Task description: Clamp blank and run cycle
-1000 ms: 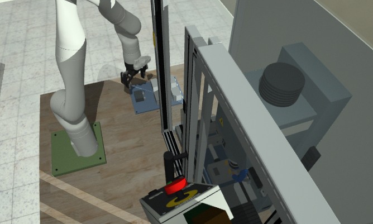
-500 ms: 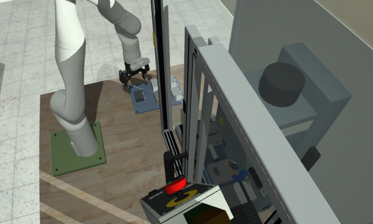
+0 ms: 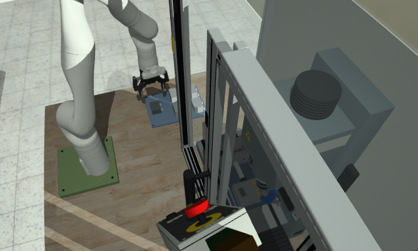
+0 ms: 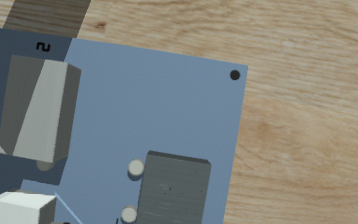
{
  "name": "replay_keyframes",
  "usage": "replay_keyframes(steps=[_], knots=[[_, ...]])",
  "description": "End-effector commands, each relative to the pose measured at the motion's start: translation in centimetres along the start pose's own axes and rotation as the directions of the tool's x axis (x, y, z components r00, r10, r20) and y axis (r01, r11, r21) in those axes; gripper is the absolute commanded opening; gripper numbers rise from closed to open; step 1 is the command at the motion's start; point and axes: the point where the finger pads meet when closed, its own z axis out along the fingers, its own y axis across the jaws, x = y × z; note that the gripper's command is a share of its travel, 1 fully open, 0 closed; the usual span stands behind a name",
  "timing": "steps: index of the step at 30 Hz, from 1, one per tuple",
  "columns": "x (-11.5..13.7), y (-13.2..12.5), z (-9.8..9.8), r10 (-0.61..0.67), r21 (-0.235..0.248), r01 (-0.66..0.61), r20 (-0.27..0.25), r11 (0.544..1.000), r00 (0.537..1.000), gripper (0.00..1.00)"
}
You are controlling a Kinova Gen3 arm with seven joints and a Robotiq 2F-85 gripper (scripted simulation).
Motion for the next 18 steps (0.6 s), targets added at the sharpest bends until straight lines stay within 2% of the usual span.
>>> replay_keyframes(steps=[1, 7, 18], knots=[[-0.13, -0.19, -0.11, 0.000, 0.010, 0.000, 0.002, 1.000, 1.000, 1.00], [-0.14, -0.23, -0.11, 0.133, 0.015, -0.133, 0.003, 0.991, 0.991, 1.00], [-0.14, -0.23, -0.11, 0.133, 0.015, -0.133, 0.003, 0.991, 0.991, 1.00]])
